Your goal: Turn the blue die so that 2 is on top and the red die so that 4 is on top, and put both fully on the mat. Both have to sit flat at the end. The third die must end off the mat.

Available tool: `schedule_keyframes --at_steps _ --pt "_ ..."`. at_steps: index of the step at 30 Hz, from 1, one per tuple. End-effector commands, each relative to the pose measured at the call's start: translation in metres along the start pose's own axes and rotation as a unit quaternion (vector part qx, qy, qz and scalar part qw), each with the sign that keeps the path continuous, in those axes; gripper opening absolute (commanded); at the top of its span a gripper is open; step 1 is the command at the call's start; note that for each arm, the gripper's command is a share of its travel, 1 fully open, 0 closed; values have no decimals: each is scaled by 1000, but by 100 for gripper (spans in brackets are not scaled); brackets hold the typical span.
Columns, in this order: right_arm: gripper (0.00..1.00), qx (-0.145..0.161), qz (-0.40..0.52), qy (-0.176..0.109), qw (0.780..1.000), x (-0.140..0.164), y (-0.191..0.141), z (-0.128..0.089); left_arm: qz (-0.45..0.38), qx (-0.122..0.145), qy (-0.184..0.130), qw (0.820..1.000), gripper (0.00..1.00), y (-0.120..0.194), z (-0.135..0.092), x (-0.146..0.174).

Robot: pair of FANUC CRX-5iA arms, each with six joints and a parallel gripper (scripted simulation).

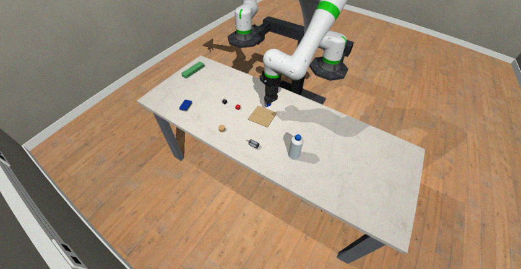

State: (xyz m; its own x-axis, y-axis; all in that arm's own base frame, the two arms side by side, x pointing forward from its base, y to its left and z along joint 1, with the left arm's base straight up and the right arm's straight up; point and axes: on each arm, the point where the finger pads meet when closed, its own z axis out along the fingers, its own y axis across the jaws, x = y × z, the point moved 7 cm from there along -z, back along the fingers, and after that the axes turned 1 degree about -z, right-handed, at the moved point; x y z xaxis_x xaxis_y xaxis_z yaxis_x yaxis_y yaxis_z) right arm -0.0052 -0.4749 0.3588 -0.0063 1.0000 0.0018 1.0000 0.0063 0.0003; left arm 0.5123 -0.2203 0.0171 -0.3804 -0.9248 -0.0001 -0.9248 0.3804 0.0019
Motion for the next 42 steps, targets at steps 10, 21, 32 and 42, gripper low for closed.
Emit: schedule_keyframes --at_steps 10,21,32,42 --pt "100 0 0 -1 1000 0 0 -1 0 1 0 1000 49 -1 47 0" --pt "100 0 0 -1 1000 0 0 -1 0 1 0 1000 49 -1 68 0" --pt "100 0 0 -1 1000 0 0 -1 0 1 0 1000 49 -1 69 0" --pt "100 0 0 -1 1000 0 0 -1 0 1 0 1000 49 -1 69 0"
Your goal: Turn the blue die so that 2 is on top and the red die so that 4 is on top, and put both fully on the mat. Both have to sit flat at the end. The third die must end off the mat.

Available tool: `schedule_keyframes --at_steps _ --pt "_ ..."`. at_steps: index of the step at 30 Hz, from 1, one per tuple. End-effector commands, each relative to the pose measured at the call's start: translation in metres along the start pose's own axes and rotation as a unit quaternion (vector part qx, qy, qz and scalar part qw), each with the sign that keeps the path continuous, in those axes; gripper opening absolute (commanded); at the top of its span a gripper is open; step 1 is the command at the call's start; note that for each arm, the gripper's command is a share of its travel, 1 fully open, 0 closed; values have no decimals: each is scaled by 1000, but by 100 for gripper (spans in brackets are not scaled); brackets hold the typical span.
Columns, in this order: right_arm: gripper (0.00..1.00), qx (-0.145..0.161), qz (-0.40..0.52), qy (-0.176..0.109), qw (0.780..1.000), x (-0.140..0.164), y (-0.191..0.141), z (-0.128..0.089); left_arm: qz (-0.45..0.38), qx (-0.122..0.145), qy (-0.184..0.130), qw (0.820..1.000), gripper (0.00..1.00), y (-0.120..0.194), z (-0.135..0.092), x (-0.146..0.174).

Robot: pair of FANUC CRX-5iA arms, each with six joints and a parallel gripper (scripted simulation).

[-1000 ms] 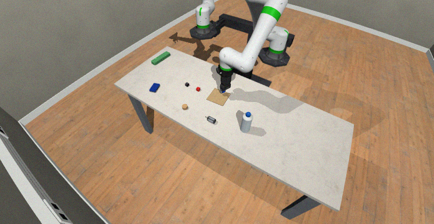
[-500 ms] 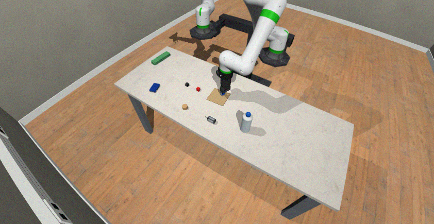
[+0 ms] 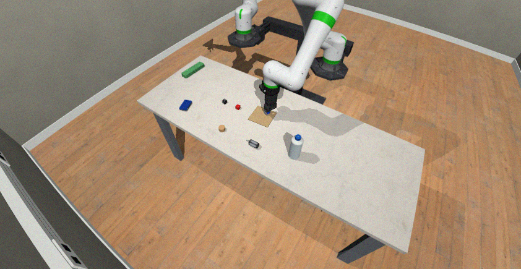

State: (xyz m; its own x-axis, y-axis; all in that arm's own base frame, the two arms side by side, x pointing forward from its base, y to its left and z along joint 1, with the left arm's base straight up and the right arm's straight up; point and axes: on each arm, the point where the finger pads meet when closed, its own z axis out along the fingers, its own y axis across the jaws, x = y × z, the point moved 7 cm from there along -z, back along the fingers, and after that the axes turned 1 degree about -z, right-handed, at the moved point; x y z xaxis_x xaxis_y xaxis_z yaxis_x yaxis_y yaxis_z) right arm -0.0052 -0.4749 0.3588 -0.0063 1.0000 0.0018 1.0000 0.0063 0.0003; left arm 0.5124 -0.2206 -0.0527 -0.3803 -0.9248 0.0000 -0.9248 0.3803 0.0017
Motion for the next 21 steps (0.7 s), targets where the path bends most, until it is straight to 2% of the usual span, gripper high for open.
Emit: schedule_keyframes --at_steps 1,21 --pt "100 0 0 -1 1000 0 0 -1 0 1 0 1000 49 -1 -1 0" --pt "100 0 0 -1 1000 0 0 -1 0 1 0 1000 49 -1 3 0"
